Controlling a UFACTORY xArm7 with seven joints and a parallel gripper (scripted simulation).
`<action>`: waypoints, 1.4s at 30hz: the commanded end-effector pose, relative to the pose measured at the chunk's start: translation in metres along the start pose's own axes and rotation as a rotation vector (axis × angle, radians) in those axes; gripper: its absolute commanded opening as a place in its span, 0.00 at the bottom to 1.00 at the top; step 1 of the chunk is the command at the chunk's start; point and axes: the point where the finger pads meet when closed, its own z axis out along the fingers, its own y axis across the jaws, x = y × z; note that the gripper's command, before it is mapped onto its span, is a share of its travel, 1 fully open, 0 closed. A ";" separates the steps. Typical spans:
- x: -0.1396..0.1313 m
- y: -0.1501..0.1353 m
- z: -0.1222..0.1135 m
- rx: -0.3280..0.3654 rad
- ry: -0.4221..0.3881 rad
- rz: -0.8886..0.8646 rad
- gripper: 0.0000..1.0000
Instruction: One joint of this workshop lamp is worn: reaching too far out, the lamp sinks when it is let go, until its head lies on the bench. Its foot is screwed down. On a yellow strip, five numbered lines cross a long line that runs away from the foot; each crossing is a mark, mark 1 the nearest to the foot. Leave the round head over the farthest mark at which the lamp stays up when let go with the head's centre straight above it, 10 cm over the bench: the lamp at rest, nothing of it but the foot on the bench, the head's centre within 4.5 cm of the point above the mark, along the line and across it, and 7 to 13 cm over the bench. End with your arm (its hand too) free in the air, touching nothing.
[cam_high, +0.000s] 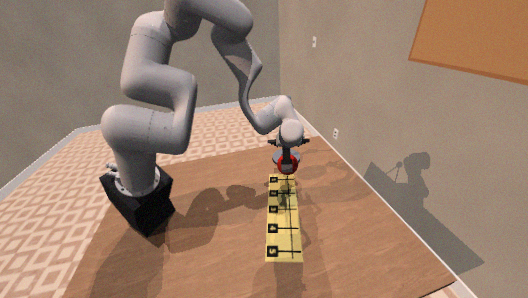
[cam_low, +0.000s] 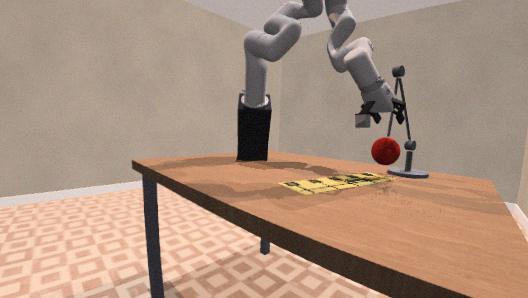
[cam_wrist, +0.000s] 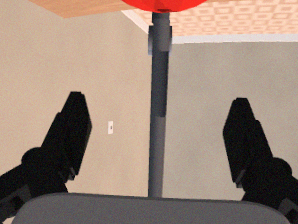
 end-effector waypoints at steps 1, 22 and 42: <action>-0.002 -0.001 -0.022 0.002 -0.001 -0.002 1.00; 0.000 -0.001 -0.094 0.002 -0.003 -0.001 1.00; -0.001 0.000 -0.118 0.003 -0.004 0.000 1.00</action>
